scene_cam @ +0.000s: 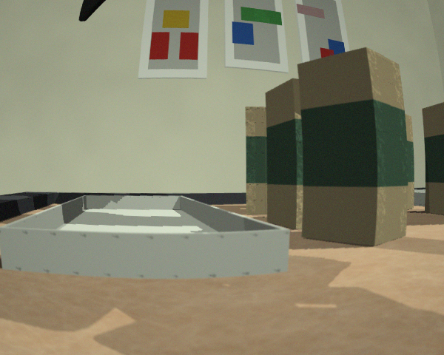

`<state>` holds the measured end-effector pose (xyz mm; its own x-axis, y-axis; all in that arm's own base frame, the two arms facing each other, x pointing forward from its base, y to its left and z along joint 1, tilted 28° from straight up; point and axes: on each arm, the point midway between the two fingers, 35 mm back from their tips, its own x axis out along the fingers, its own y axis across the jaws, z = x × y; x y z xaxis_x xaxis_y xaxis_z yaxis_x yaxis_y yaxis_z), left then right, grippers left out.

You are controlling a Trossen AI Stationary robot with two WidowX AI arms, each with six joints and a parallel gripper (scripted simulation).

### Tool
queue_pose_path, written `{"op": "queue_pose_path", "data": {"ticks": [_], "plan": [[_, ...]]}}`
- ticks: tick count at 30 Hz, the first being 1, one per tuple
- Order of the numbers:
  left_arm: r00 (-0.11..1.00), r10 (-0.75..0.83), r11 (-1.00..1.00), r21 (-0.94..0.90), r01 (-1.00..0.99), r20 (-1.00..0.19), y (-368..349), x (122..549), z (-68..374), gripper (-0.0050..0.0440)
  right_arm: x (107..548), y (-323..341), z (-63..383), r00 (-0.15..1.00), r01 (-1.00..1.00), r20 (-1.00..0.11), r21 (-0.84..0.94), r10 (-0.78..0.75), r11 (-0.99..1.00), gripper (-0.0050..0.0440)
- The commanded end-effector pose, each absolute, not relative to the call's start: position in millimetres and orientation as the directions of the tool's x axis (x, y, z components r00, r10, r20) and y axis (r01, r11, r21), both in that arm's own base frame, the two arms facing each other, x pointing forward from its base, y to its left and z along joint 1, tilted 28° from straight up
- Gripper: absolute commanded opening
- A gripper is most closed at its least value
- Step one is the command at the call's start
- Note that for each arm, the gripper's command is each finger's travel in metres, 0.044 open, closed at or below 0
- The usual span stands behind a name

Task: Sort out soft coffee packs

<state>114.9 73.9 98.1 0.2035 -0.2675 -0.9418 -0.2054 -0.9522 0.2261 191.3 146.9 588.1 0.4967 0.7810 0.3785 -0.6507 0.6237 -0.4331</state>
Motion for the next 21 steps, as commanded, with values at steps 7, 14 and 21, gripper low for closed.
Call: {"op": "queue_pose_path", "data": {"ticks": [7,14,21], "plan": [[0.210,-0.259,-0.954,0.216,-0.207,-0.943,75.5,115.9,100.3,0.0368,212.6,124.2,566.8,0.638,-0.701,0.300,-0.156,0.710,0.696,0.0374],[0.210,-0.259,-0.954,0.216,-0.207,-0.943,75.5,115.9,100.3,0.0368,217.8,118.9,560.7,0.700,-0.688,0.251,-0.011,0.668,0.725,0.0374],[0.210,-0.259,-0.954,0.216,-0.207,-0.943,75.5,115.9,100.3,0.0368,234.0,100.0,538.2,0.795,-0.606,0.158,0.236,0.586,0.760,0.0374]]}}
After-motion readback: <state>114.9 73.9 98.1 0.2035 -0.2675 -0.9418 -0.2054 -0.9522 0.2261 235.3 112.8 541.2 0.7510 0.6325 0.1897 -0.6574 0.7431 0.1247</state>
